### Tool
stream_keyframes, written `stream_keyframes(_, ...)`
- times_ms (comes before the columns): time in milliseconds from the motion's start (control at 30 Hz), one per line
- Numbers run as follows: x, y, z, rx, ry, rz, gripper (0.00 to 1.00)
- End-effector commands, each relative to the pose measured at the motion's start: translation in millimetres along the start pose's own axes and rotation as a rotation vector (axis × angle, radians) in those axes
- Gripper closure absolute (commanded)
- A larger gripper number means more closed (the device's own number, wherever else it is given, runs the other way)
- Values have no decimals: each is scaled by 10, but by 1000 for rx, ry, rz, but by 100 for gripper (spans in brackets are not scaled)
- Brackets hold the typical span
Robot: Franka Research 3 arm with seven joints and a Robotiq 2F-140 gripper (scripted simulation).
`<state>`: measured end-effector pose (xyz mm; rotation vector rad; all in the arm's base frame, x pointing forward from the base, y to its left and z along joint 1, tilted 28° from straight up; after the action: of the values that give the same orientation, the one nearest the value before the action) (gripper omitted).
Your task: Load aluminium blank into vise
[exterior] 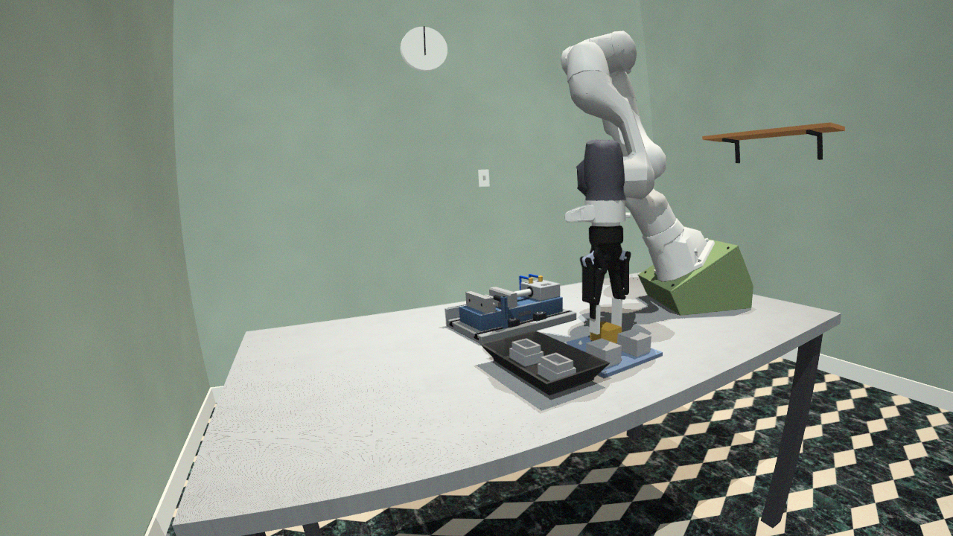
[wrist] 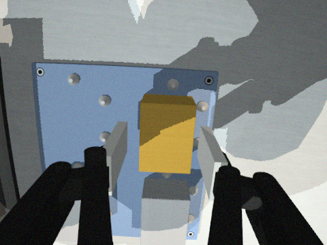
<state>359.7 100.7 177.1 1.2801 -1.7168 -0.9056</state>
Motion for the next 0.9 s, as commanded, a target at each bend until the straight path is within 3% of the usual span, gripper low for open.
stream_keyframes(0,-11,7,-13,4,-6,-4,60)
stream_keyframes(867,-11,30,-13,4,-6,-4,60)
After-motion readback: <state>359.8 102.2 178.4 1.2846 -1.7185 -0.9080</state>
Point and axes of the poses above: the point where the finger pads meet when closed, its own y axis back along the fingers, its own z axis across the jaws, x = y × z, the point moved 8 cm from there along y, back along the fingers, and after that the axes turned 4 degrees about -y, right-handed, at the moved point
